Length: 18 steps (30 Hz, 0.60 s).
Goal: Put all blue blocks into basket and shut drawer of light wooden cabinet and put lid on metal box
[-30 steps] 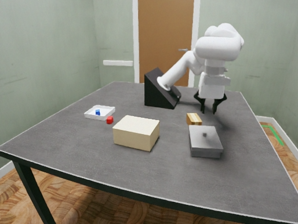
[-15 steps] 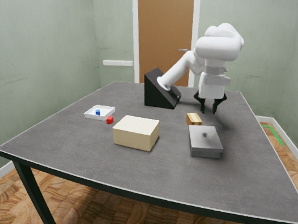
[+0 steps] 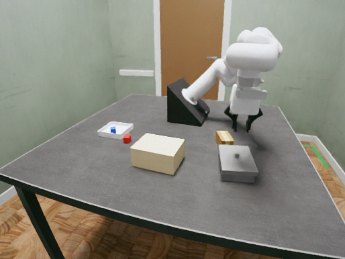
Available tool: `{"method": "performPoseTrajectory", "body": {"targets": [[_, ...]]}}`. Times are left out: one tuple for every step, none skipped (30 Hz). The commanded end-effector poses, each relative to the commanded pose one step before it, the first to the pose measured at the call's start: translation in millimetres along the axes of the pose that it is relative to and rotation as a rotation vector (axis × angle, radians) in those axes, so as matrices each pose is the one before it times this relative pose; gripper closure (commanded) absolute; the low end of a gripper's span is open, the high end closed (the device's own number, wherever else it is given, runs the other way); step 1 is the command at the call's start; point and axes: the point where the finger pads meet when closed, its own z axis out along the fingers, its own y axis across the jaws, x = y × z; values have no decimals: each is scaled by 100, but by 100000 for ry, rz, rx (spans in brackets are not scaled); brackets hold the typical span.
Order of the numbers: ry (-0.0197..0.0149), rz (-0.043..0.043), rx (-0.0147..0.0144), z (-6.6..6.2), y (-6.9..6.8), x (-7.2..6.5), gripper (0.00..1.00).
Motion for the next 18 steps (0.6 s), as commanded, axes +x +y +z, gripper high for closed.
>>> {"method": "performPoseTrajectory", "body": {"targets": [[271, -104, -20, 237, -24, 58, 56], [0, 0, 0, 125, 0, 2, 56], [0, 0, 0, 138, 0, 1, 56], [0, 0, -1, 151, 0, 1, 56], [0, 0, 1, 165, 0, 2, 56], [0, 0, 0, 177, 0, 2, 56], [0, 0, 0, 189, 0, 2, 56], [0, 0, 1, 201, 0, 2, 56], [0, 0, -1, 211, 0, 2, 56], [0, 0, 0, 0, 0, 0, 56], [0, 0, 0, 0, 0, 0, 56], [0, 0, 1, 222, -1, 3, 56], [0, 0, -1, 231, 0, 2, 56], [0, 0, 1, 240, -1, 3, 56], [0, 0, -1, 247, 0, 2, 56], [0, 0, 1, 254, -1, 3, 56], [0, 0, -1, 259, 0, 2, 56], [0, 0, 1, 265, -1, 4, 56]]}}
